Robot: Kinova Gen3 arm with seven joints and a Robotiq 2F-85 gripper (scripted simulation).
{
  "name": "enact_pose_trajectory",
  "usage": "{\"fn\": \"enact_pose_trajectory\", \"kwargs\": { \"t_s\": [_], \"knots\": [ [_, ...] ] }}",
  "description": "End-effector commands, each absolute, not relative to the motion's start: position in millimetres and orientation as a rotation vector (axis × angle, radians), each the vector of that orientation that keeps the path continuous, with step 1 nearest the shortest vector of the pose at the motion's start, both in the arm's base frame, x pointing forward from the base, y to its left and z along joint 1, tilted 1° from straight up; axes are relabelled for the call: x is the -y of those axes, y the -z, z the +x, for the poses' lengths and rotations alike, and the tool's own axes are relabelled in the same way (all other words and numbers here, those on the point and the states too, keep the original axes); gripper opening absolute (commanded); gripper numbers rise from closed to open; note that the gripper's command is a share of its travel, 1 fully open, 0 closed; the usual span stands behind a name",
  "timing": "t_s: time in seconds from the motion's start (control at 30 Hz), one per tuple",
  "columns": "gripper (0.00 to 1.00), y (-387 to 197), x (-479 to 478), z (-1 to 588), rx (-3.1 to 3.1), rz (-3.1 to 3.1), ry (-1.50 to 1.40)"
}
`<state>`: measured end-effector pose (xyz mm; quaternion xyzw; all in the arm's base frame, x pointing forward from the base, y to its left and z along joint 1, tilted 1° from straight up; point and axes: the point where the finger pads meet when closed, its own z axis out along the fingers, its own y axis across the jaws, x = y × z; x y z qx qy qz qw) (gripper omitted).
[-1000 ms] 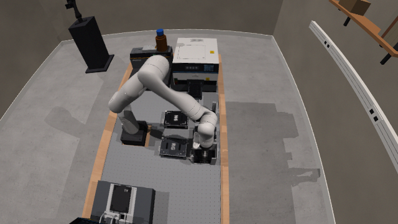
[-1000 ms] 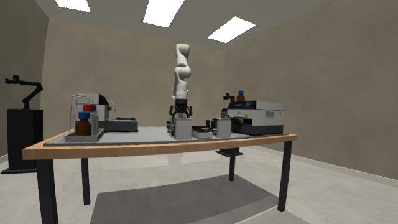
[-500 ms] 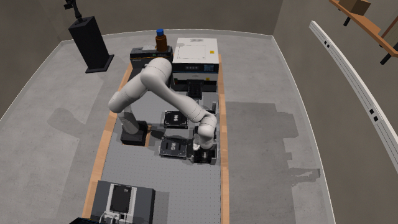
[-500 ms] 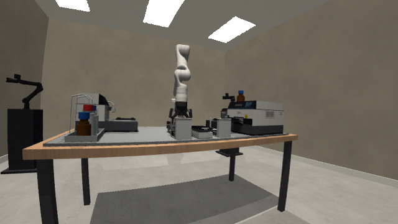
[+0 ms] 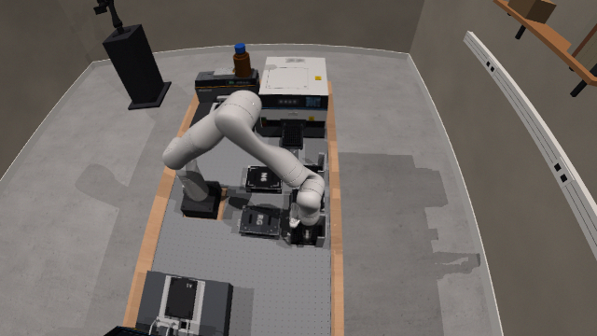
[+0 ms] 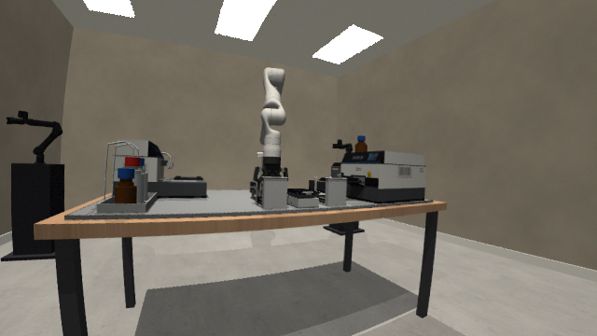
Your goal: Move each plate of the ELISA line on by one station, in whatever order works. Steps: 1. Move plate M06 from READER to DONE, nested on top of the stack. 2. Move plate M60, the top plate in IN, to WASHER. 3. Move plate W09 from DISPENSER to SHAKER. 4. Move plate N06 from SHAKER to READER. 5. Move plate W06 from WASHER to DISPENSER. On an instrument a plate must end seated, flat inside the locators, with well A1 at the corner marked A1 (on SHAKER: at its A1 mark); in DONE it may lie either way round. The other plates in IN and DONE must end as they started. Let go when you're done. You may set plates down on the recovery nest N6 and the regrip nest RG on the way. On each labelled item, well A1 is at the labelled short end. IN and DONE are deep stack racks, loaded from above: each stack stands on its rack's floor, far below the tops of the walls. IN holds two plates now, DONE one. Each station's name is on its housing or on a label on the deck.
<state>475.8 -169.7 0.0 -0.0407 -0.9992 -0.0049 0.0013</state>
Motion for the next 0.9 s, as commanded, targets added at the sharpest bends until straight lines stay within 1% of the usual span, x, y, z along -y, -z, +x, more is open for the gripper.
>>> {"fn": "enact_pose_trajectory", "kwargs": {
  "t_s": [0.0,0.6,0.87],
  "knots": [
    [1.00,1.4,169.9,476.4,3.138,-0.128,0.015],
    [1.00,1.3,169.9,476.4,3.138,-0.128,0.015],
    [1.00,12.0,169.8,476.4,3.138,-0.128,0.015]
  ]
}}
